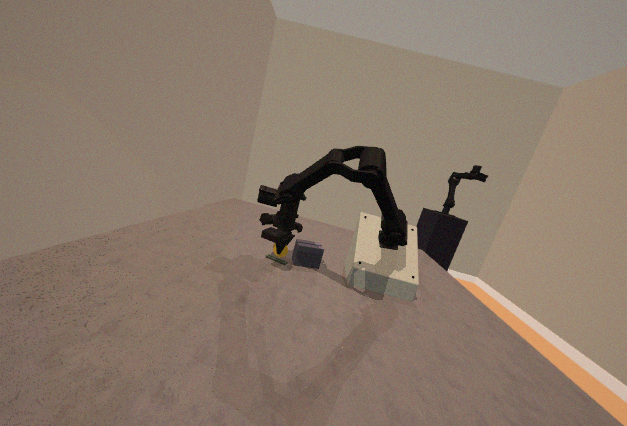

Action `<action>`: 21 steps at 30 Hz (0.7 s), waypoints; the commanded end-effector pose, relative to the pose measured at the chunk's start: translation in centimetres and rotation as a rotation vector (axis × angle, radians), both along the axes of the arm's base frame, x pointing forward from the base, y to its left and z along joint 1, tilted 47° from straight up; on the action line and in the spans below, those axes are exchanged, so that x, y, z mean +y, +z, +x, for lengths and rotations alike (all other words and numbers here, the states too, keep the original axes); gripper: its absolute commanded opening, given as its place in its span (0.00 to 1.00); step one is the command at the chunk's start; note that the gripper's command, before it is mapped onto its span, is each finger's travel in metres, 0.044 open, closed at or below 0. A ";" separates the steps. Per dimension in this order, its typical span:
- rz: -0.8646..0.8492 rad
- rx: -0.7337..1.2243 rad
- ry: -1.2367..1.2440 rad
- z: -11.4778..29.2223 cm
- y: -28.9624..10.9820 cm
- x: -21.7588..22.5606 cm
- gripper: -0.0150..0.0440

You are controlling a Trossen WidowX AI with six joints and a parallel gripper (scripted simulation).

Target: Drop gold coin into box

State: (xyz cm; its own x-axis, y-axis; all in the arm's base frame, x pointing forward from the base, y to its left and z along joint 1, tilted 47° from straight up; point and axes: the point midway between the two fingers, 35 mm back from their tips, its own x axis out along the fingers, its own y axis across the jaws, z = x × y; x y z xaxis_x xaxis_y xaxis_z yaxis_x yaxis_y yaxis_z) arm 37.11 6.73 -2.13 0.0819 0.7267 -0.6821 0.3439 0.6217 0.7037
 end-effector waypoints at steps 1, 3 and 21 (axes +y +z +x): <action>-0.006 -0.017 -0.003 0.4 0.9 -0.9 0.25; -0.007 -0.017 -0.003 0.4 1.3 -1.3 0.25; -0.007 -0.017 -0.003 -0.2 4.4 -4.6 0.25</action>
